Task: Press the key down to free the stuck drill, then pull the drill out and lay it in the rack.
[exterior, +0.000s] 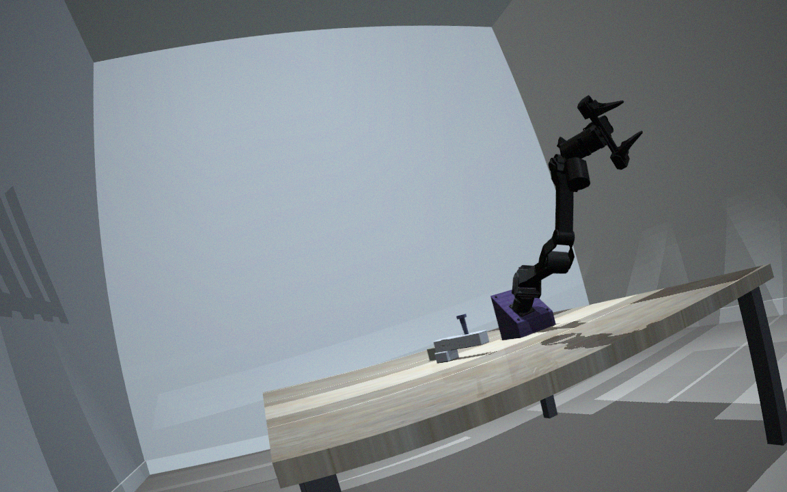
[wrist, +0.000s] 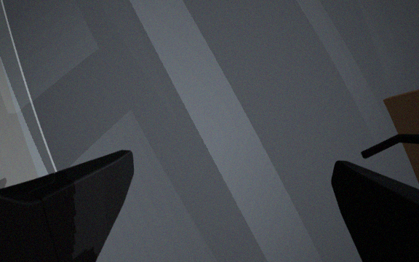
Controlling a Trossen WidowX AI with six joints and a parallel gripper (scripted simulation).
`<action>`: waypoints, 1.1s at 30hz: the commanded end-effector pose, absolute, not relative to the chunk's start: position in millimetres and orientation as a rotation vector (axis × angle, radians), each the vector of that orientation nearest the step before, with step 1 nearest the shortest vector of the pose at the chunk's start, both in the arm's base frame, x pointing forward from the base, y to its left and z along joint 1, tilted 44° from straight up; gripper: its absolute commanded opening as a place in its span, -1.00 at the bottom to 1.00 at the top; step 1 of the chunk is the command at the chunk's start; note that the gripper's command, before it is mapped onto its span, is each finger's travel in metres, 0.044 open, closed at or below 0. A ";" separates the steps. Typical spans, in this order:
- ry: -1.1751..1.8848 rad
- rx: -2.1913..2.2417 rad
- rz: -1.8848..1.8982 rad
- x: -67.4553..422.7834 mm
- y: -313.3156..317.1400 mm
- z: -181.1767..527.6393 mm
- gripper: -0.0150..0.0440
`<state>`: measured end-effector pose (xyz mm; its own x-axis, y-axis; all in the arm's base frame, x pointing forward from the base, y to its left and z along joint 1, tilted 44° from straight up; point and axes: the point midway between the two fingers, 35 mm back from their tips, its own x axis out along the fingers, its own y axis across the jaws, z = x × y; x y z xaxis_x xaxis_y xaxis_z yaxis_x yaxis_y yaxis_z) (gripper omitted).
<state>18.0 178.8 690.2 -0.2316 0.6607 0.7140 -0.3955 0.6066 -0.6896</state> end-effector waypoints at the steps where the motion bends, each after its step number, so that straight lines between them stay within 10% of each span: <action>1: -1.512 -0.233 0.996 18.0 178.8 690.2 0.78; 15: -1.696 -0.195 0.822 -14.6 136.2 705.6 -0.47; 33: -2.007 0.169 0.078 -73.8 -58.4 712.3 -0.49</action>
